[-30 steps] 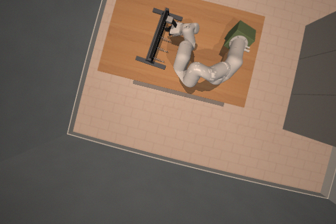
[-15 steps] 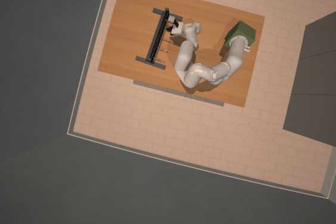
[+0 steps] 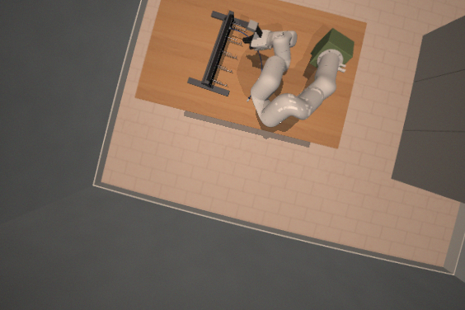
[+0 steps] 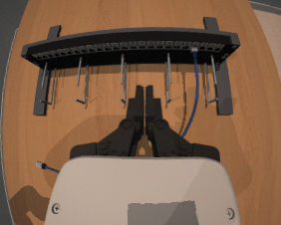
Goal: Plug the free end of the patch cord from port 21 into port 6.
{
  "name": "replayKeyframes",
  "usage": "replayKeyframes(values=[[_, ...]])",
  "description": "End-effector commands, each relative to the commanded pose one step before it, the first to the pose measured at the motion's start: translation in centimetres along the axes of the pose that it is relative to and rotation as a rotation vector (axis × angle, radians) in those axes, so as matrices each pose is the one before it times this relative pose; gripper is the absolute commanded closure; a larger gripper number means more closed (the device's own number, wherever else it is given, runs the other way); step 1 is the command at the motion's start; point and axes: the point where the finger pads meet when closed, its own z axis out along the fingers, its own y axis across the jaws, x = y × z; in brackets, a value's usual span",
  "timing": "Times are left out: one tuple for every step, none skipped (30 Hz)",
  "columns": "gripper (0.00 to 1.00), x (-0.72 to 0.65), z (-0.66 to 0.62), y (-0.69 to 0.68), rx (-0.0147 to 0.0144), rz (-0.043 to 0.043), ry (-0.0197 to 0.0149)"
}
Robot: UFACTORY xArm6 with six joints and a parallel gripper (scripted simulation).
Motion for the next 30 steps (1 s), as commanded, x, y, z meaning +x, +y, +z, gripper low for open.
replayKeyframes(values=[[1.0,0.25,-2.217,-0.071,0.00134,-0.00198,0.00034],[1.0,0.001,-0.228,0.001,-0.00001,-0.00001,0.0],[1.0,0.0,-0.149,0.0,0.0,0.0,0.0],[1.0,-0.001,-0.082,0.0,0.0,0.0,0.0],[1.0,0.0,-0.032,0.0,0.0,0.0,0.0],[1.0,0.0,-0.005,0.0,0.0,0.0,0.0],[1.0,0.0,0.0,0.002,0.0,0.0,0.0],[1.0,0.0,0.0,0.012,0.0,0.0,0.0],[1.0,0.0,0.0,0.0,0.0,0.0,0.0],[1.0,0.0,0.0,0.0,0.0,0.0,0.0],[1.0,0.0,0.0,0.032,0.0,0.0,0.0],[1.0,0.0,0.0,0.058,0.0,-0.00001,0.0],[1.0,0.0,0.0,0.091,0.0,-0.00001,0.0],[1.0,0.0,0.0,0.127,0.0,0.0,0.0],[1.0,-0.001,-0.001,0.166,0.00001,0.00002,0.00001],[1.0,0.001,0.001,0.208,-0.00001,-0.00002,-0.00001],[1.0,-0.001,-0.001,0.248,0.00001,0.00002,0.00001],[1.0,0.001,0.001,0.29,-0.00001,-0.00002,-0.00001],[1.0,0.0,0.0,0.33,0.0,0.0,0.0],[1.0,-0.001,-0.001,0.368,0.00001,0.00001,0.00001],[1.0,0.0,0.0,0.403,0.0,0.0,0.0],[1.0,0.0,0.0,0.435,0.0,0.0,0.0],[1.0,0.0,0.0,0.463,0.0,0.0,0.0],[1.0,0.0,0.0,0.485,0.0,0.0,0.0],[1.0,0.0,0.0,0.503,0.0,0.0,0.0],[1.0,0.0,0.0,0.0,0.0,0.0,0.0],[1.0,0.0,0.0,0.0,0.0,0.0,0.0],[1.0,0.0,0.0,0.515,0.0,0.0,0.0],[1.0,0.0,0.0,0.521,0.0,0.0,0.0],[1.0,0.0,0.0,0.52,0.0,0.0,0.0]])
